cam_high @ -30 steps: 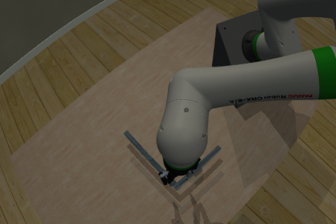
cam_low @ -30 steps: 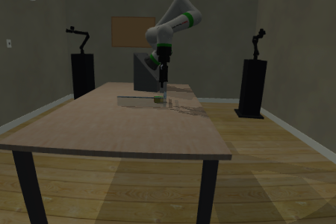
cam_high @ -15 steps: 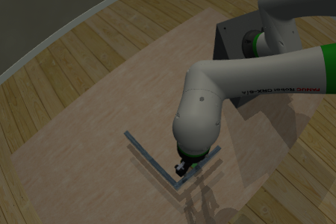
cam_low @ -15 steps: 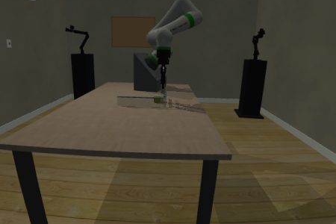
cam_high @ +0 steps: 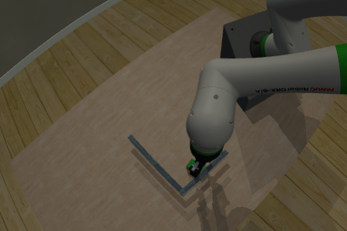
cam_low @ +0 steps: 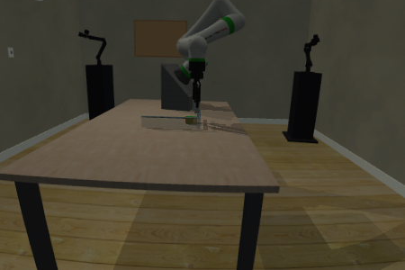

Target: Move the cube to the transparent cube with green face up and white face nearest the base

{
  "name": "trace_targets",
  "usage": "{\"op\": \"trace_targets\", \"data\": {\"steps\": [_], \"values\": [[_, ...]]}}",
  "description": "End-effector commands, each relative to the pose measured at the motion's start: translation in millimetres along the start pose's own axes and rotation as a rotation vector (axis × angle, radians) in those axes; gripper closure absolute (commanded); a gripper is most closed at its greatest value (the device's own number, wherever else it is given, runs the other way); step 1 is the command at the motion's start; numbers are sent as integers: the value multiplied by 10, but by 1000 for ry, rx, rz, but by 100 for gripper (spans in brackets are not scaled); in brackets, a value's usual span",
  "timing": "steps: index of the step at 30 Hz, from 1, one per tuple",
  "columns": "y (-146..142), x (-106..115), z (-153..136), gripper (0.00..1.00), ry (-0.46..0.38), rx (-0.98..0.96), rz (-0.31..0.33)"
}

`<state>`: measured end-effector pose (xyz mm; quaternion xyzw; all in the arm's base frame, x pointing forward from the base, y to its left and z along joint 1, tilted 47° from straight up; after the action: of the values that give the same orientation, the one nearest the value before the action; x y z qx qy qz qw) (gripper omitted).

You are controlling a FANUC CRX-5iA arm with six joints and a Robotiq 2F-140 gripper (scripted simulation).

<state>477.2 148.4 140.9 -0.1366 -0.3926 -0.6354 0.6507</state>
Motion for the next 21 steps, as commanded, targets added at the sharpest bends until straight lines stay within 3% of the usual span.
{"op": "trace_targets", "data": {"steps": [1, 21], "values": [[-34, -8, 3, 59, 0, 16, 2], [-64, -17, 8, 59, 0, 29, 4]]}}
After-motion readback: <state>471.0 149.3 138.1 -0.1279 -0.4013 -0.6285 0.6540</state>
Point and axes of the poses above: the point where the finger pads meet when closed, its own x axis back along the fingers, its own y axis across the jaws, z = x × y, the point moved 7 cm from there along x, back along the fingers, and after that the axes turned 1 degree about x, right-handed, at the moved point
